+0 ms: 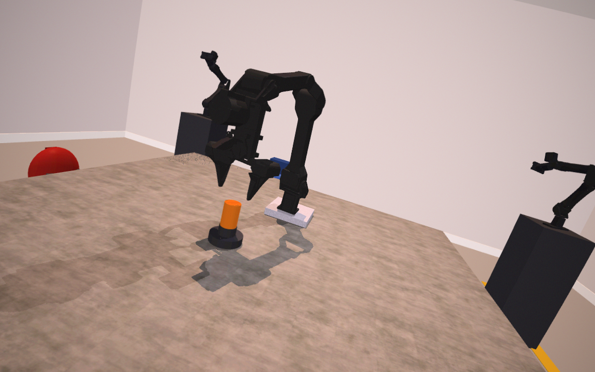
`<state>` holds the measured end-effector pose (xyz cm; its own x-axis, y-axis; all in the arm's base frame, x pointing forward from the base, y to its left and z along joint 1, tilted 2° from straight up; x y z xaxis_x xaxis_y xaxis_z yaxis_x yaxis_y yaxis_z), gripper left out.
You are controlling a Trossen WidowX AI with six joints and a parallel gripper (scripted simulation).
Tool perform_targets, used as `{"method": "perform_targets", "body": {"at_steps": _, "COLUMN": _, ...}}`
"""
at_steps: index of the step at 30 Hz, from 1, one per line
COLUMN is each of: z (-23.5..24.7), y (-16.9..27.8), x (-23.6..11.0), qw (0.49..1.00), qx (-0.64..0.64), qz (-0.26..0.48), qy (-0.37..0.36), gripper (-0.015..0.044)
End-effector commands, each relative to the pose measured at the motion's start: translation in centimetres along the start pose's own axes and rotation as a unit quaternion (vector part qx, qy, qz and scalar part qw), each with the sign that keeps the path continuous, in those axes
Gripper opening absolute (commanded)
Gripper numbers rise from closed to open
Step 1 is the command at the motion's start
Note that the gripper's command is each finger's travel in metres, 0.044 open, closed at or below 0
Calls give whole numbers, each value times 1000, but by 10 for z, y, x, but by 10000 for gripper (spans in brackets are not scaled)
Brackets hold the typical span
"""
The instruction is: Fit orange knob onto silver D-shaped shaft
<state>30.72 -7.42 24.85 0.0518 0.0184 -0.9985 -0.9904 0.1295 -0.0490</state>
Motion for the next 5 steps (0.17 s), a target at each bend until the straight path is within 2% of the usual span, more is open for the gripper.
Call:
{"method": "perform_targets", "body": {"at_steps": 1, "z": 0, "y": 0, "x": -22, "qw": 1000, "qx": -3, "qz": 2, "qy": 0, "gripper": 440}}
{"method": "perform_targets", "body": {"at_steps": 5, "z": 0, "y": 0, "x": -22, "qw": 1000, "qx": -3, "qz": 2, "qy": 0, "gripper": 440}}
Point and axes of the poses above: the point midway between the two fingers, 35 mm back from their tips, its own x axis out along the fingers, its own z axis across the jaws, y = z × x, the point moved 10 cm from there along -x, back along the fingers, and after that the axes turned 9 degrees about -x, right-handed, at the moved point
